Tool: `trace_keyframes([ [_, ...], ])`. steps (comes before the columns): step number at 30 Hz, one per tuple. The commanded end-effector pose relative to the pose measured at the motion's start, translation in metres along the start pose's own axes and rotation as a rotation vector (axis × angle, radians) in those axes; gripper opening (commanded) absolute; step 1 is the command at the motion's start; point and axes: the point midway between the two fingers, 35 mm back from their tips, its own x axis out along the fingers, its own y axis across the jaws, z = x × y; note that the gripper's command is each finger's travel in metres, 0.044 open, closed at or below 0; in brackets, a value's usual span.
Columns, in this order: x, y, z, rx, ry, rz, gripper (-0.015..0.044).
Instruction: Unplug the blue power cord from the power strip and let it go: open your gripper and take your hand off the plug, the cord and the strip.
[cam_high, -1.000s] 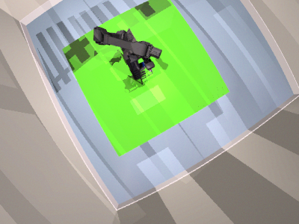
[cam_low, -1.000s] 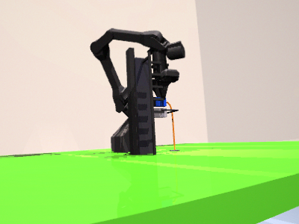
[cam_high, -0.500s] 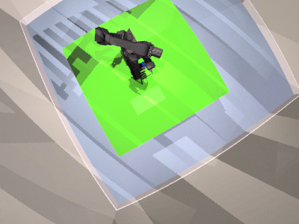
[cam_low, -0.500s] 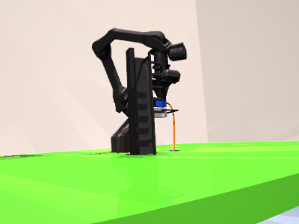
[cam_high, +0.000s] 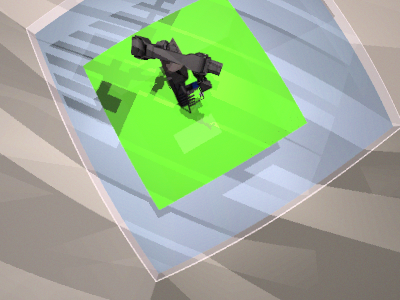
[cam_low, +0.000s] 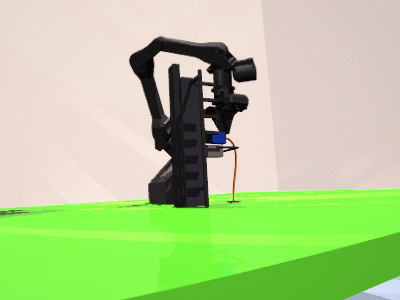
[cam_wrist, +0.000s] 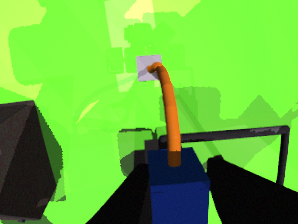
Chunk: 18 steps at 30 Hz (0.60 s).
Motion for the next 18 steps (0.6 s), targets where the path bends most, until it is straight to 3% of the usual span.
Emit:
trace_keyframes([
  [1, -0.007, 0.001, 0.019, -0.013, -0.024, -0.01, 0.0],
  [10, -0.009, 0.003, 0.034, -0.014, -0.024, -0.011, 0.0],
  [18, -0.006, 0.003, 0.027, -0.015, -0.021, -0.012, 0.021],
])
